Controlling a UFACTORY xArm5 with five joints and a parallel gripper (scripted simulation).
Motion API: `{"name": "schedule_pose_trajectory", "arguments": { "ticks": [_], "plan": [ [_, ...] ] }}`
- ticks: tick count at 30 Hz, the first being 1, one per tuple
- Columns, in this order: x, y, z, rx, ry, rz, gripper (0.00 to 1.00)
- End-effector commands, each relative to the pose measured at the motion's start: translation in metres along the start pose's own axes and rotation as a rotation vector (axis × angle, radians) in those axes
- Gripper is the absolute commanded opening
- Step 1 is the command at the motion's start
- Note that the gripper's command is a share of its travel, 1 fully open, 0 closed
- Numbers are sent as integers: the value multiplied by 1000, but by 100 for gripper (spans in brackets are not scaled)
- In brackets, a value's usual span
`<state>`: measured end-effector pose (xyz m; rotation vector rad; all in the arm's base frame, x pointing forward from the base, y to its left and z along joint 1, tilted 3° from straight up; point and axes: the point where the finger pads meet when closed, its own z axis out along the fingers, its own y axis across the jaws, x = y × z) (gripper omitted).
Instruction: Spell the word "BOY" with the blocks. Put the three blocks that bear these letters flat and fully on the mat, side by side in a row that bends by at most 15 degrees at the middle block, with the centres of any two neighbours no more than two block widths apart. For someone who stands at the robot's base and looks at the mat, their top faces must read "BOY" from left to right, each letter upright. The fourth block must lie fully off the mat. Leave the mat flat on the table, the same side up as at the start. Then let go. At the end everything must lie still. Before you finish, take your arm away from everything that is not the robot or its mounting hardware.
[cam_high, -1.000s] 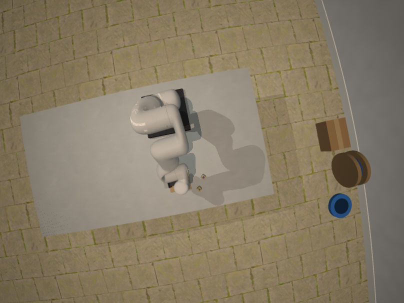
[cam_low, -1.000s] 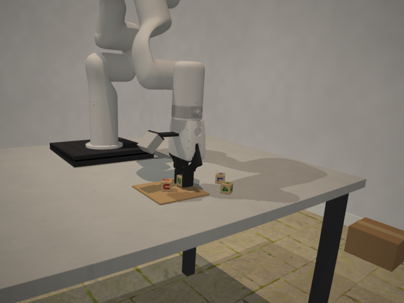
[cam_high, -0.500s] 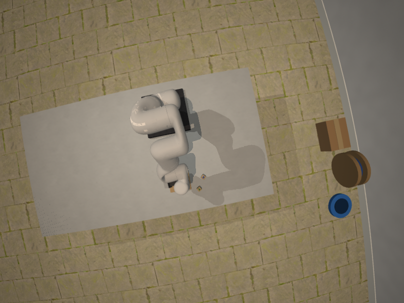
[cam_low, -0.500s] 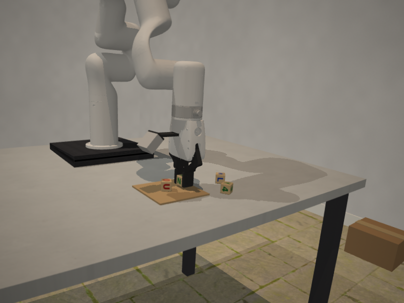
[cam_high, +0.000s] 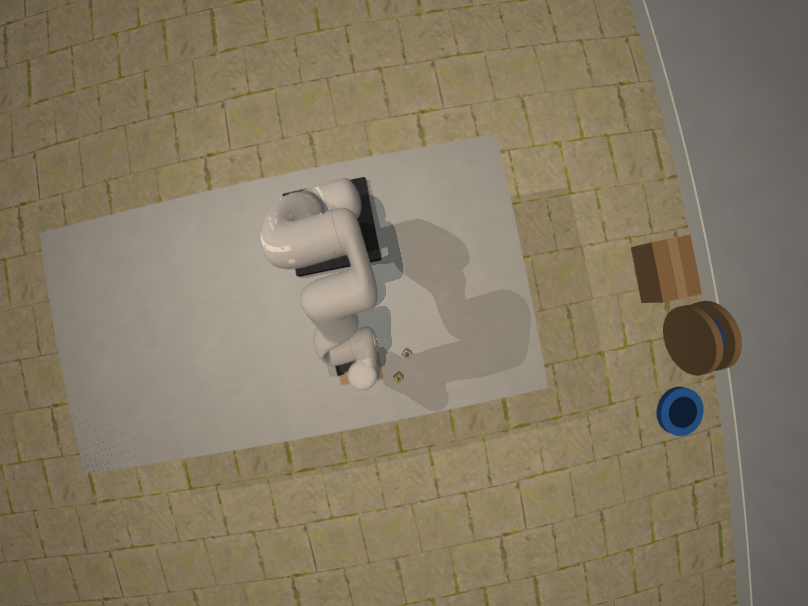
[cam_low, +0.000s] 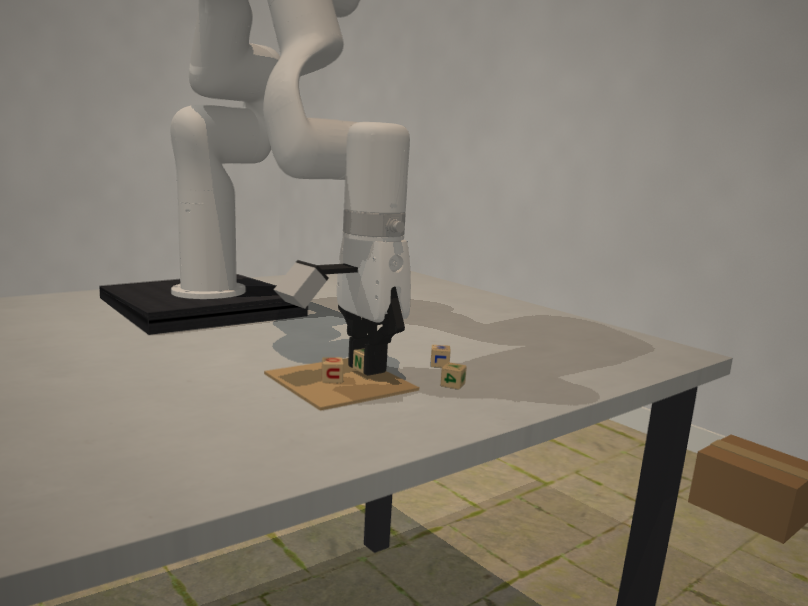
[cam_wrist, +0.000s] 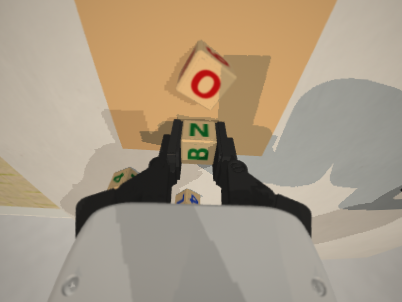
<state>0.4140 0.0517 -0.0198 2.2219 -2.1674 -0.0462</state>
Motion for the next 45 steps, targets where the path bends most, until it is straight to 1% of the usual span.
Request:
{"name": "schedule_pose_trajectory", "arguments": {
  "ticks": [1, 45],
  "plan": [
    [0, -1, -1, 3, 0, 0, 21],
    [-1, -1, 4, 4, 0, 0, 21]
  ]
}}
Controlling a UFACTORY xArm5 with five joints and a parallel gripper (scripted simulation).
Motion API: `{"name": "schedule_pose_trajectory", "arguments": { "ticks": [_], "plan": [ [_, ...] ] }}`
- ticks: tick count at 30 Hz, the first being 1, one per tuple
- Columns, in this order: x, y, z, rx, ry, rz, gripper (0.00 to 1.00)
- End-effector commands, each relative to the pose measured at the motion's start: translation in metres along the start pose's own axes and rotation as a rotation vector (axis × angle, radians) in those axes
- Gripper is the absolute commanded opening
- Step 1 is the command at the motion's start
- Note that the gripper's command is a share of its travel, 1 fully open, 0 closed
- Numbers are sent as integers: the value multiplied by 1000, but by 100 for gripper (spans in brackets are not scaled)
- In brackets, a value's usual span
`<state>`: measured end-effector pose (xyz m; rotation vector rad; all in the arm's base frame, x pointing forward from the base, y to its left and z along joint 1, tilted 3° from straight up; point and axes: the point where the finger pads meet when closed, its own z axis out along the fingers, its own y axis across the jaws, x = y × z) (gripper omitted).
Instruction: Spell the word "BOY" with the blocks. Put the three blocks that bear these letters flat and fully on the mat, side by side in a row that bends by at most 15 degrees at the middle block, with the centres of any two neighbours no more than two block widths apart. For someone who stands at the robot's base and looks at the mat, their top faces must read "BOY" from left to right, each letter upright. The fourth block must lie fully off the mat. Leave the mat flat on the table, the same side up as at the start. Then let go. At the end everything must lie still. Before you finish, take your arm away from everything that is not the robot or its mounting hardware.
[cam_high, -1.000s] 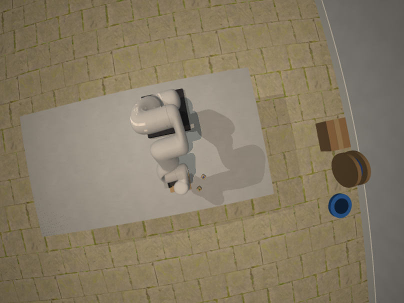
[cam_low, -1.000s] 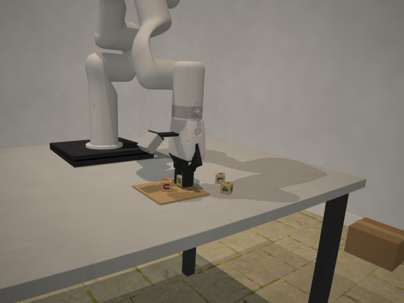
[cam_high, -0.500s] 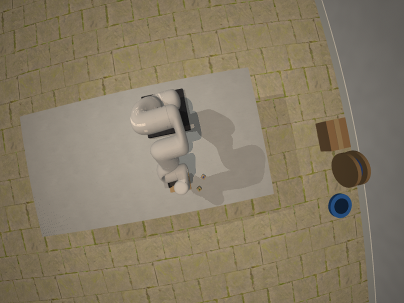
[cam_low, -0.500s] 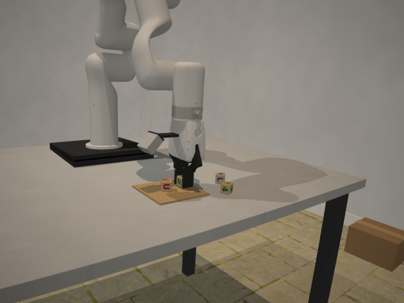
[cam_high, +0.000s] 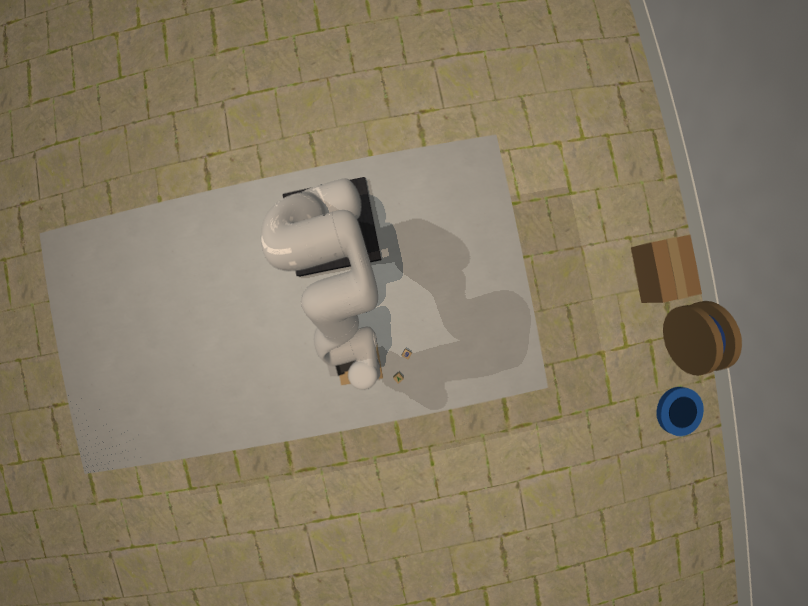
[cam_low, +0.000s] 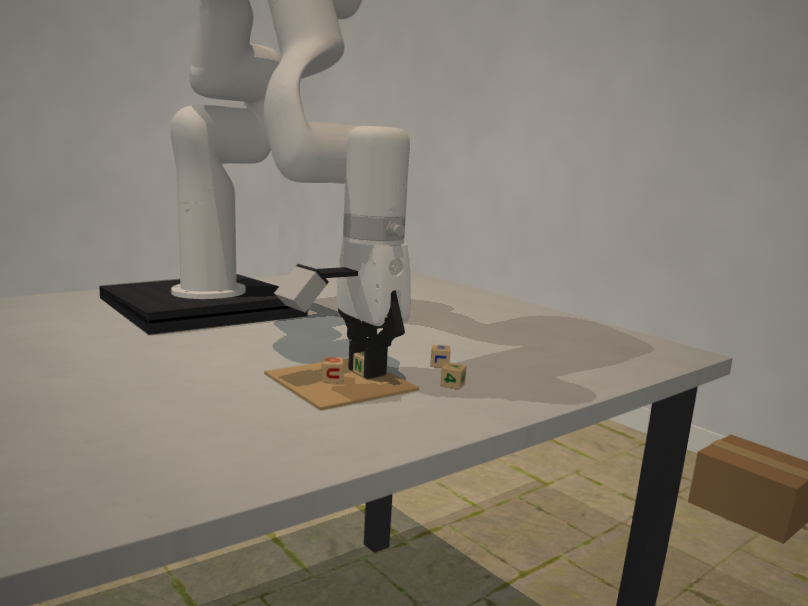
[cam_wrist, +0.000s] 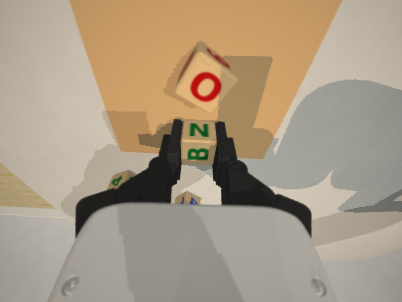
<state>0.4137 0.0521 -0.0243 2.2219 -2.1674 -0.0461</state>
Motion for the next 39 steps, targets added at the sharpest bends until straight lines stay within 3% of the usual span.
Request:
{"name": "schedule_pose_trajectory", "arguments": {
  "ticks": [1, 30, 39],
  "plan": [
    [0, -1, -1, 3, 0, 0, 21],
    [0, -1, -1, 3, 0, 0, 21],
    [0, -1, -1, 3, 0, 0, 34]
  ]
}}
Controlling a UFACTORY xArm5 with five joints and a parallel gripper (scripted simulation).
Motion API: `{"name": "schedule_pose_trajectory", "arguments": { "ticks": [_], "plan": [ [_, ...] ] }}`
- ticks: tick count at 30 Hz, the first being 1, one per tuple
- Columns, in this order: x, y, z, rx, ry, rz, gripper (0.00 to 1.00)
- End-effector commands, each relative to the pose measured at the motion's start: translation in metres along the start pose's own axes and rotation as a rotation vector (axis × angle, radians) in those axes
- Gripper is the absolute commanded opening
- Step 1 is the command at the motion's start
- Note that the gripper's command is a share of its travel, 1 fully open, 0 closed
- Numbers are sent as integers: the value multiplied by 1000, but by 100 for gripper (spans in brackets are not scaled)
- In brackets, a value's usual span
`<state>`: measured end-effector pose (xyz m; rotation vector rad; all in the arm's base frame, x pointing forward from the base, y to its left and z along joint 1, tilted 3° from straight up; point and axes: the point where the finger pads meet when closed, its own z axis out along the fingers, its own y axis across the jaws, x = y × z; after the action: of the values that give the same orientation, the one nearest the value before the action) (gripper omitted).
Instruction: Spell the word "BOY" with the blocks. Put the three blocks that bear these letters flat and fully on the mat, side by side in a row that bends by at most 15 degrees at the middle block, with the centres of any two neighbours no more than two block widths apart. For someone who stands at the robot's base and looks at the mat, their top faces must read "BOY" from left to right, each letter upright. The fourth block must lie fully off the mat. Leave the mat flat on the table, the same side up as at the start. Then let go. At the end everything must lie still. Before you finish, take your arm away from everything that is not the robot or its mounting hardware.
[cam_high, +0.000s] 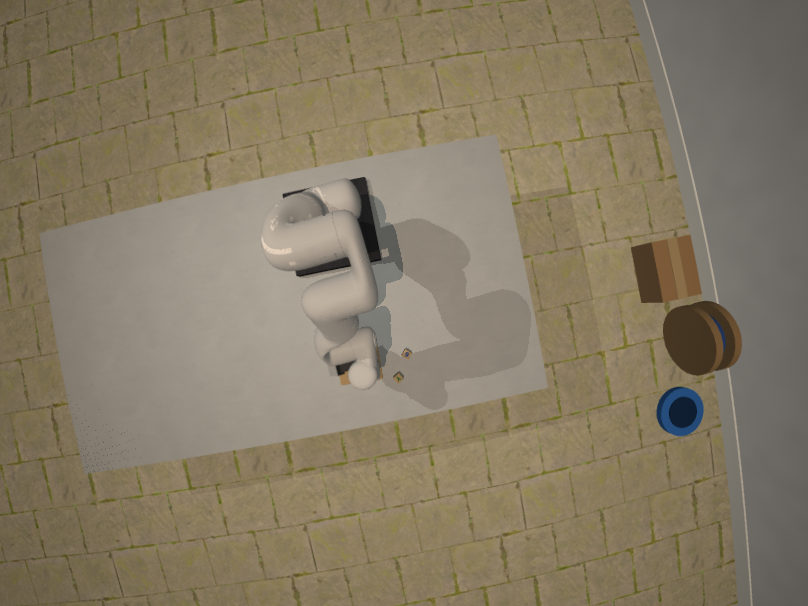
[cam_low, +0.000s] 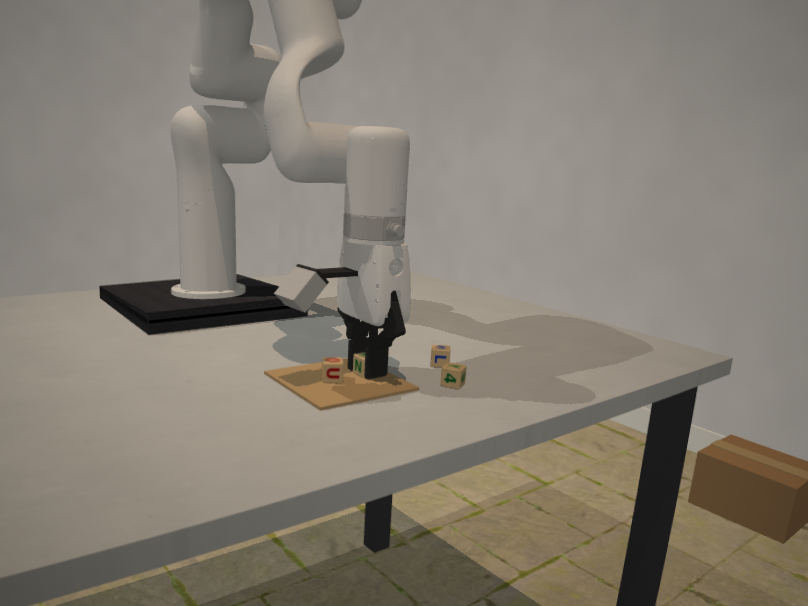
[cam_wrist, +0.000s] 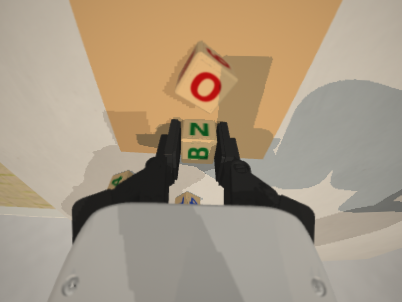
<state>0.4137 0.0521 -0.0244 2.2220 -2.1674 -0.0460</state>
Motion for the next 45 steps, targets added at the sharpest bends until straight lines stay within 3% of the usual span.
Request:
{"name": "schedule_pose_trajectory", "arguments": {
  "ticks": [1, 6, 22, 32, 45],
  "plan": [
    [0, -1, -1, 3, 0, 0, 34],
    [0, -1, -1, 3, 0, 0, 42],
    [0, -1, -6, 3, 0, 0, 42],
    [-1, -1, -52, 4, 0, 0, 42],
    [0, -1, -90, 4, 0, 0, 42]
  ]
}}
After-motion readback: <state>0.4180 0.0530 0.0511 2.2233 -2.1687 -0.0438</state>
